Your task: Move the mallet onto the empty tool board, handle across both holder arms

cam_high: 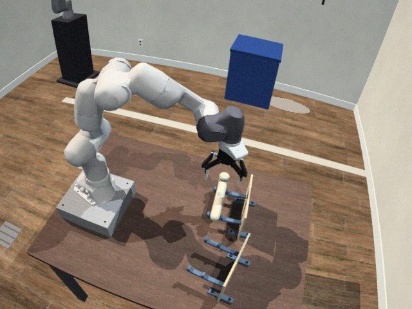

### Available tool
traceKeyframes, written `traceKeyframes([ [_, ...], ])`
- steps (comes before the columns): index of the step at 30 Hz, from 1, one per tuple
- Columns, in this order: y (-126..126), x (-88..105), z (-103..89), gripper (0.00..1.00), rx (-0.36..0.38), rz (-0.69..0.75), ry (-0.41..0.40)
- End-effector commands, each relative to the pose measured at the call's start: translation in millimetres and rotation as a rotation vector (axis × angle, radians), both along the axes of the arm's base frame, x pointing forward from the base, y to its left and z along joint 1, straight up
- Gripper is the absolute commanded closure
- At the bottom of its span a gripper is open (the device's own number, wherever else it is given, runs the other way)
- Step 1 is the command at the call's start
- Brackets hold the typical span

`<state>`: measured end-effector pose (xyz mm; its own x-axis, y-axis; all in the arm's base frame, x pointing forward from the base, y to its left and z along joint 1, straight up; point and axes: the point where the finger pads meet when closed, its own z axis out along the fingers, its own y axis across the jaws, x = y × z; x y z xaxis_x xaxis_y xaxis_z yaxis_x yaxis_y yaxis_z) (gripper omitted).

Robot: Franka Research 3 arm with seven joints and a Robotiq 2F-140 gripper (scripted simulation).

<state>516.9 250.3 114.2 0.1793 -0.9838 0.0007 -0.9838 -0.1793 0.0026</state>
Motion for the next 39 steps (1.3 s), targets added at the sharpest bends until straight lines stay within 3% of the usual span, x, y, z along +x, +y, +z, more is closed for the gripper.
traceKeyframes([
  [1,0,1.7,-0.5,0.0,-0.001,0.009,-0.004],
  [20,0,2.1,-7.4,0.0,-0.001,0.009,-0.004],
  [39,0,2.6,-26.9,0.0,-0.001,0.009,-0.004],
])
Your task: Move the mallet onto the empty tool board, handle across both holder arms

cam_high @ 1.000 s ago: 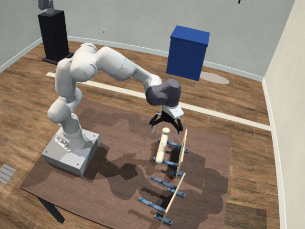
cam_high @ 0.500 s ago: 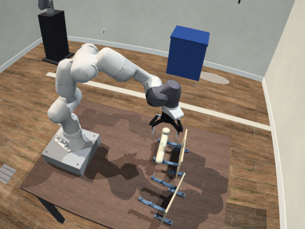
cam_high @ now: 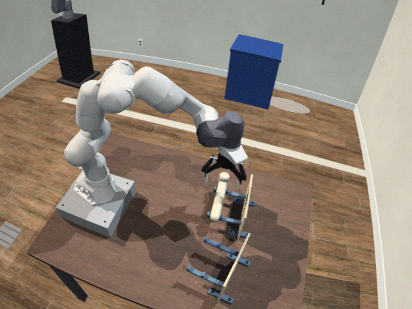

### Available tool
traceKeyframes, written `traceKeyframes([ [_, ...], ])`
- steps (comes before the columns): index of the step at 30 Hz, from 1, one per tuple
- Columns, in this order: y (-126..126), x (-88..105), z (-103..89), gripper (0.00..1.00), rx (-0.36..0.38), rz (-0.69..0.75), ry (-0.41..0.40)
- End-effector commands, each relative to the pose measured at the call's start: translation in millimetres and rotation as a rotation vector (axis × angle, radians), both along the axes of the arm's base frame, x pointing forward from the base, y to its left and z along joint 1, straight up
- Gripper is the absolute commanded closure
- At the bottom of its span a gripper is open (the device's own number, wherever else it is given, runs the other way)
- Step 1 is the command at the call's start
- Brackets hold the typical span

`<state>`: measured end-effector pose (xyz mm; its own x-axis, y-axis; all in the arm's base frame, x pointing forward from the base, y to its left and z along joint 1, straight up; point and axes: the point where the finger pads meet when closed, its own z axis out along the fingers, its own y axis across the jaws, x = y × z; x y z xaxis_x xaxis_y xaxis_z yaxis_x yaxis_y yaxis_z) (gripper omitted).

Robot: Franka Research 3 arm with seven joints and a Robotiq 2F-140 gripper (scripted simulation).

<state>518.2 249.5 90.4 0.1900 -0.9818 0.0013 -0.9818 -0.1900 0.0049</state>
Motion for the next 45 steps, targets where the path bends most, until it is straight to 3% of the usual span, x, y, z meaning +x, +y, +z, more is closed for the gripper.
traceKeyframes([
  [1,1,1.4,-4.5,0.0,0.0,-0.002,-0.006],
  [45,0,1.4,-64.0,0.0,0.0,-0.002,-0.006],
])
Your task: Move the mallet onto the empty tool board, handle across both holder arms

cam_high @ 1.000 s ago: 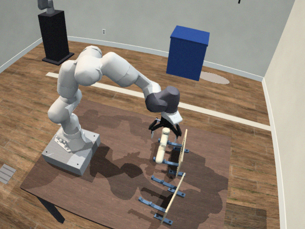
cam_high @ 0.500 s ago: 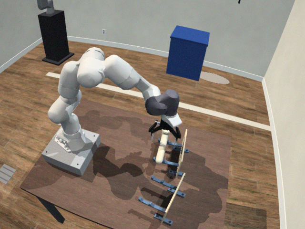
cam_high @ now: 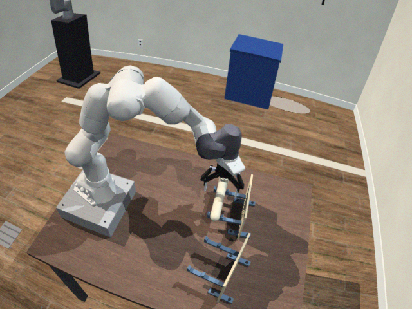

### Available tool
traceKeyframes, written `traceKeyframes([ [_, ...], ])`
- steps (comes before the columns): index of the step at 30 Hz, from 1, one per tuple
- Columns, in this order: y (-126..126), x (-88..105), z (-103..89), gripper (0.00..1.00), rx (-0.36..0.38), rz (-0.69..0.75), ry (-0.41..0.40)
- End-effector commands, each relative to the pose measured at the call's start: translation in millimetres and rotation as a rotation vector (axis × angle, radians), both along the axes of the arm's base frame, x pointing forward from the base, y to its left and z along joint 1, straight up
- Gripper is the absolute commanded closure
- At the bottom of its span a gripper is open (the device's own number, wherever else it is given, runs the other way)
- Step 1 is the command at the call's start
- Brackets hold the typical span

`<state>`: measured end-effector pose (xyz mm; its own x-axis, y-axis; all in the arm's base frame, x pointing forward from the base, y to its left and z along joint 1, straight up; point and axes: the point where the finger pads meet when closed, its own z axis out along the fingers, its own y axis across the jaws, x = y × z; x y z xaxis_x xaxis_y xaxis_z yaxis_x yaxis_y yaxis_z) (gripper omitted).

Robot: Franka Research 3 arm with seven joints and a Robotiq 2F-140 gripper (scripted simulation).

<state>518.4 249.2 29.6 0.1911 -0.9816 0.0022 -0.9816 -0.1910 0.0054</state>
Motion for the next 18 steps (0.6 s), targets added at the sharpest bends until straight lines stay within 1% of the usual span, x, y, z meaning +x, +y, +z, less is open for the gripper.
traceKeyframes([
  [1,0.8,1.1,-4.2,0.0,0.001,-0.003,-0.007],
  [18,0.8,0.7,-13.7,0.0,0.001,-0.003,-0.006],
])
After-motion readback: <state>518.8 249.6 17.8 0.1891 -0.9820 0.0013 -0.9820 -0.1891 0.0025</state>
